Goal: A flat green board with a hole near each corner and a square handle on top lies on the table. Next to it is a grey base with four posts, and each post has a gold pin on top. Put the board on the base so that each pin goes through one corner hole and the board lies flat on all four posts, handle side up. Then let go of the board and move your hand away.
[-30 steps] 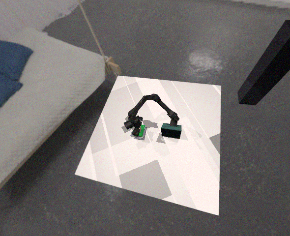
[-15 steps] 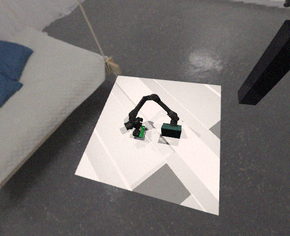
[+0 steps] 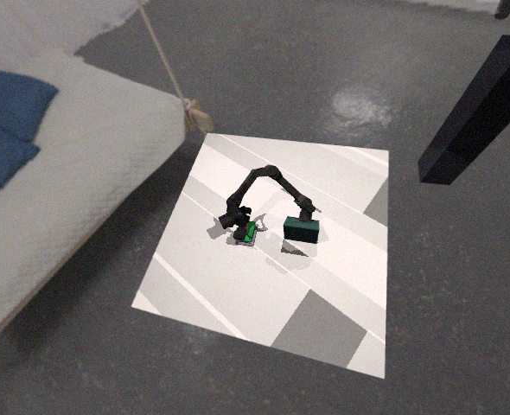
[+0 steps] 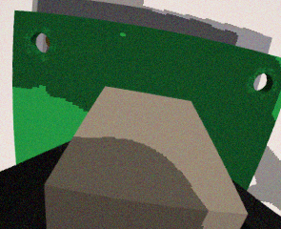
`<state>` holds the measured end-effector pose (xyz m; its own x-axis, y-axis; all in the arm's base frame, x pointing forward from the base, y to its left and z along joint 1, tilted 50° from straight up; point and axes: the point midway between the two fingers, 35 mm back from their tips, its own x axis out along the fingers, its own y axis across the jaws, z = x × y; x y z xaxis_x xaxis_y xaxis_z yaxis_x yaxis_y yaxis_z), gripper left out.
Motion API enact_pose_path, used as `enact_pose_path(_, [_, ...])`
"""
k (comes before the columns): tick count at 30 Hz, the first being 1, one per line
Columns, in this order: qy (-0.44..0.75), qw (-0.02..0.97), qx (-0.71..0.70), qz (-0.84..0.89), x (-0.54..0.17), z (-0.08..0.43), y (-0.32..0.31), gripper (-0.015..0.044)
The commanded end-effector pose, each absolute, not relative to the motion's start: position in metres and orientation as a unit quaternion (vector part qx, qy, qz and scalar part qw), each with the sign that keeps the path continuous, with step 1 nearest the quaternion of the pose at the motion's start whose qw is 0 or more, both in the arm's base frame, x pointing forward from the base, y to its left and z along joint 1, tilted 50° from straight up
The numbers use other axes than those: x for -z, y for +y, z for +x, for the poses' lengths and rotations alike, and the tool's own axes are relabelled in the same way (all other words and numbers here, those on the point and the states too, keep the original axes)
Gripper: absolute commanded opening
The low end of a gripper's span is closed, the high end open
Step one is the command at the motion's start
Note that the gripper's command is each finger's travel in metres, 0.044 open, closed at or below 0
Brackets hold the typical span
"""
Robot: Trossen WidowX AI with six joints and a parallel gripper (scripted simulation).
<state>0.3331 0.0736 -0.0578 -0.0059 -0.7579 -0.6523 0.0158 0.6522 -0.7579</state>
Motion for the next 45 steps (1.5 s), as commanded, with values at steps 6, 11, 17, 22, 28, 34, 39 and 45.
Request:
enact_pose_path(6, [0.643,0.643,0.298,-0.291,0.062,0.334,0.07,0.0])
enact_pose_path(11, [0.643,0.642,0.298,-0.292,0.064,0.334,0.068,0.0])
enact_pose_path(17, [0.644,0.642,0.3,-0.288,0.064,0.334,0.066,0.0026])
enact_pose_path(22, [0.644,0.642,0.3,-0.288,0.064,0.334,0.066,0.0157])
enact_pose_path(28, [0.644,0.642,0.3,-0.288,0.064,0.334,0.066,0.0315])
enact_pose_path(34, [0.644,0.642,0.3,-0.288,0.06,0.334,0.071,0.044])
enact_pose_path(39, [0.644,0.642,0.3,-0.288,0.044,0.334,0.091,0.044])
enact_pose_path(45, [0.645,0.641,0.299,-0.289,0.025,0.333,0.112,0.044])
